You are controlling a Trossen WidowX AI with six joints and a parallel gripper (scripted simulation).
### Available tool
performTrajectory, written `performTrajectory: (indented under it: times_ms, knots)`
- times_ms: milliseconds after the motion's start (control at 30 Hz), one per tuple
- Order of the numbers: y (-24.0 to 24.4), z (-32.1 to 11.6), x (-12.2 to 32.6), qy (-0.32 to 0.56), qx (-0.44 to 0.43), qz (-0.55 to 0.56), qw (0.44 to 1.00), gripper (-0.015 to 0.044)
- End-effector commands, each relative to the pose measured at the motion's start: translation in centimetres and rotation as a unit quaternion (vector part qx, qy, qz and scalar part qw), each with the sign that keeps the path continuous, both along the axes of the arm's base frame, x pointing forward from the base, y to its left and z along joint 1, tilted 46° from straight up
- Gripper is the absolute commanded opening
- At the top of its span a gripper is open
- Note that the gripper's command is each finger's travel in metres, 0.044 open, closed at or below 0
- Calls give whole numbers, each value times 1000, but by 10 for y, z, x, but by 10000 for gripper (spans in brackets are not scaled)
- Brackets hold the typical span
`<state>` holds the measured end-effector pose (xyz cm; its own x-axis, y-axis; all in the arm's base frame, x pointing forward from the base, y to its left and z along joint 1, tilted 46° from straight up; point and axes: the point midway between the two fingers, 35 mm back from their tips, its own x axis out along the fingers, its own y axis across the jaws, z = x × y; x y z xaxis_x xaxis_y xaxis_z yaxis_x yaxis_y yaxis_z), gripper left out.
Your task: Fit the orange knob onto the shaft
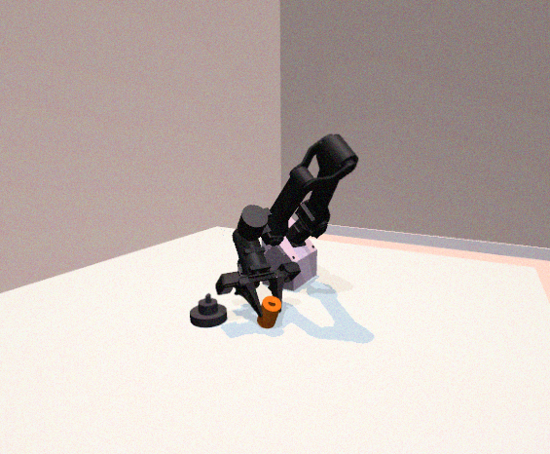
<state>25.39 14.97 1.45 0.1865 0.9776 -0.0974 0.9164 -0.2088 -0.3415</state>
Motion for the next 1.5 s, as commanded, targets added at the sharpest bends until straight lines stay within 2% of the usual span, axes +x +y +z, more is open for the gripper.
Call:
performTrajectory:
  times_ms: [0, 300, 400, 433, 1200, 1400, 1467]
  knots:
    - [-3, -1, -2, 5, -2, 2, 1000, 179]
    - [-5, -4, -4, 5, -2, 2, 1000, 179]
    - [-4, -3, -2, 1, -2, 0, 1000, 258]
    - [-4, -3, -2, 1, -2, 0, 1000, 260]
    - [-4, -3, -2, 1, -2, 0, 1000, 260]
    - [-4, -3, -2, 1, -2, 0, 1000, 418]
    - [-4, -3, -2, 1, -2, 0, 1000, 440]
